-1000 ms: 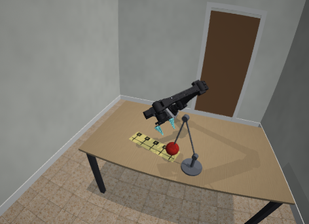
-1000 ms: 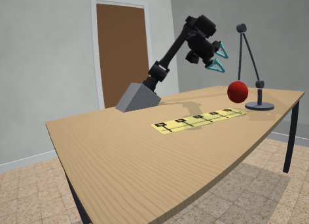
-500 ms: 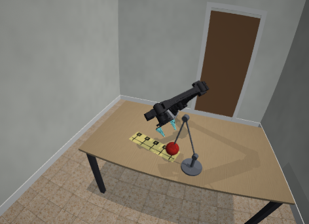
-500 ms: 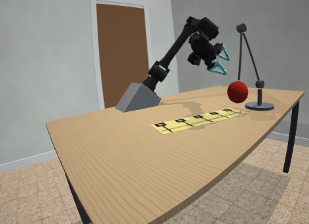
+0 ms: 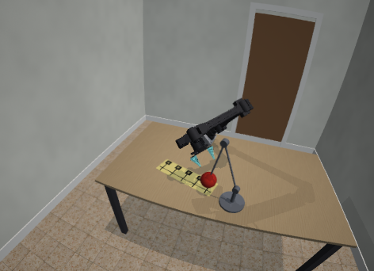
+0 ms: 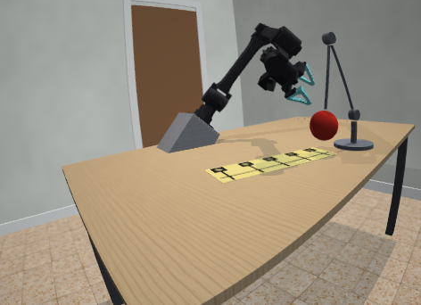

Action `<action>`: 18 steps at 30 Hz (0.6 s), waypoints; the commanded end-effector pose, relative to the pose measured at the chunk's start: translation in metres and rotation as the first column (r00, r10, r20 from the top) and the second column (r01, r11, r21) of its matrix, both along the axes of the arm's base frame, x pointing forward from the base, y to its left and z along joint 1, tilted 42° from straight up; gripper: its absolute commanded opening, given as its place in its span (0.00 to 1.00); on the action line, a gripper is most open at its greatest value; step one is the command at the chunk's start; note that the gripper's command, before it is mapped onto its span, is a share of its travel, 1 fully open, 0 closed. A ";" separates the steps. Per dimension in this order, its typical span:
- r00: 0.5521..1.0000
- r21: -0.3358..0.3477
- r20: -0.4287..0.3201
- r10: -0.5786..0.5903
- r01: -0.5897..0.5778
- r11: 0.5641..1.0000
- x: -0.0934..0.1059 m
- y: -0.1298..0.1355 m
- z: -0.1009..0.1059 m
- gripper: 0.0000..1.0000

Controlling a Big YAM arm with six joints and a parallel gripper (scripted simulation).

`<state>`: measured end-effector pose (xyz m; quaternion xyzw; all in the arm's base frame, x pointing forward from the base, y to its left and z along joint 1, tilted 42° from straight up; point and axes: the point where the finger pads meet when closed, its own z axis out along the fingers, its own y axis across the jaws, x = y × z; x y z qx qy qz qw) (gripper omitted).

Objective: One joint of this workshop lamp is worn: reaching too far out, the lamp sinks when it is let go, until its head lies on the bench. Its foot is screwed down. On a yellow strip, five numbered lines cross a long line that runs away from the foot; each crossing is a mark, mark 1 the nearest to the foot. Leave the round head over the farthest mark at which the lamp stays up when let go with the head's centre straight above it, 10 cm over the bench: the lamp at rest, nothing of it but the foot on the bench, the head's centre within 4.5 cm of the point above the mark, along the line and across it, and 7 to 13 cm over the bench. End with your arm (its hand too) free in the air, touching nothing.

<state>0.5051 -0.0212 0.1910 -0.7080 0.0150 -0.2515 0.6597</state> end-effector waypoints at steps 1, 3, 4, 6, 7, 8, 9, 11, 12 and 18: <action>0.968 0.066 -0.251 0.012 0.005 0.998 0.004 0.003 0.007 1.00; 0.968 0.066 -0.251 0.016 0.000 0.998 0.004 0.005 0.007 1.00; 0.968 0.066 -0.251 0.018 -0.002 0.998 0.004 0.006 0.007 1.00; 0.968 0.066 -0.251 0.023 -0.006 0.998 0.004 0.008 0.007 1.00; 0.968 0.066 -0.251 0.025 -0.009 0.998 0.004 0.010 0.007 1.00; 0.968 0.066 -0.251 0.025 -0.009 0.998 0.004 0.010 0.007 1.00; 0.968 0.066 -0.251 0.025 -0.009 0.998 0.004 0.010 0.007 1.00; 0.967 0.066 -0.251 0.030 -0.014 0.998 0.004 0.012 0.007 1.00; 0.967 0.066 -0.251 0.032 -0.016 0.998 0.004 0.013 0.007 1.00; 0.967 0.066 -0.251 0.044 -0.029 0.997 0.004 0.020 0.007 1.00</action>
